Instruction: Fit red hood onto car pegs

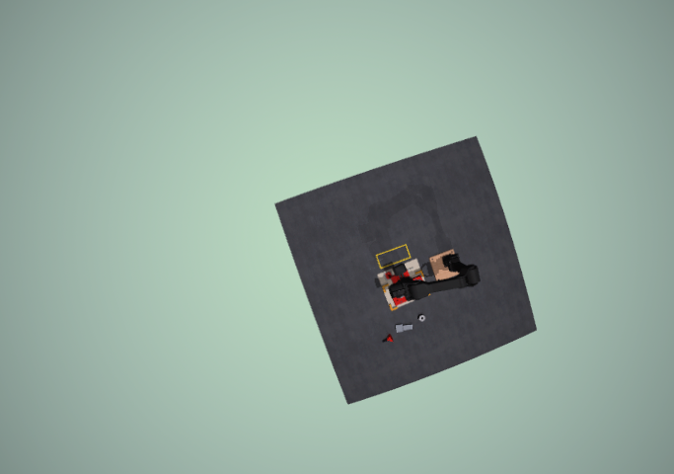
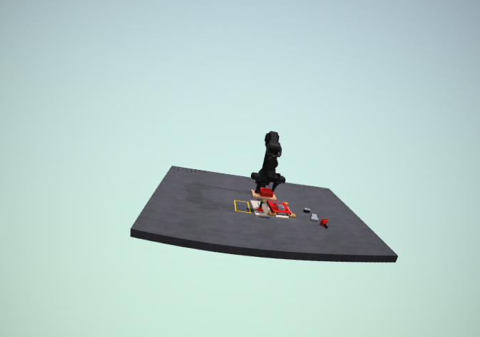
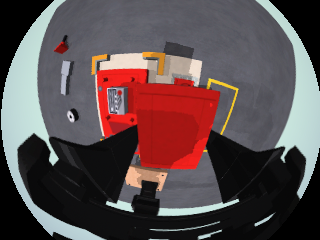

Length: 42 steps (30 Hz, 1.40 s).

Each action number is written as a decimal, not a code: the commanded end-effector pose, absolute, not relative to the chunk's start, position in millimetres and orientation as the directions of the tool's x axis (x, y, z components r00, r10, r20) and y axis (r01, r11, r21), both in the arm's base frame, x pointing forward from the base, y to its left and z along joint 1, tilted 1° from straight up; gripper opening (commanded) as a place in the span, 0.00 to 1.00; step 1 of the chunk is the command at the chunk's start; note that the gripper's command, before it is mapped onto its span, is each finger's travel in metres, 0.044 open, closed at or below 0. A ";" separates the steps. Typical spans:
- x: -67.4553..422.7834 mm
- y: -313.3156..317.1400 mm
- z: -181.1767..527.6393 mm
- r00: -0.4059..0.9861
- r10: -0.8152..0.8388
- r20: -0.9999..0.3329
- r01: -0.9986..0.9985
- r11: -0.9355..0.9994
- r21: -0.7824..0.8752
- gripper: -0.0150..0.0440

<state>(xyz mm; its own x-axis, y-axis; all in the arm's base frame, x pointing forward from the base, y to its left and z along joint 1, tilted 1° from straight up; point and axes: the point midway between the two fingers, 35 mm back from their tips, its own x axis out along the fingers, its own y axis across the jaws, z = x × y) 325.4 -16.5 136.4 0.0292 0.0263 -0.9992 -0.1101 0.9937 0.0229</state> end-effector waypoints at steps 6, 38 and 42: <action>331.7 18.1 138.4 0.031 0.030 -0.999 -0.094 0.995 0.027 0.25; 330.8 87.6 102.8 0.034 0.039 -0.999 -0.067 0.997 0.037 0.25; 329.6 87.9 92.7 0.034 0.039 -0.999 -0.067 0.997 0.037 0.25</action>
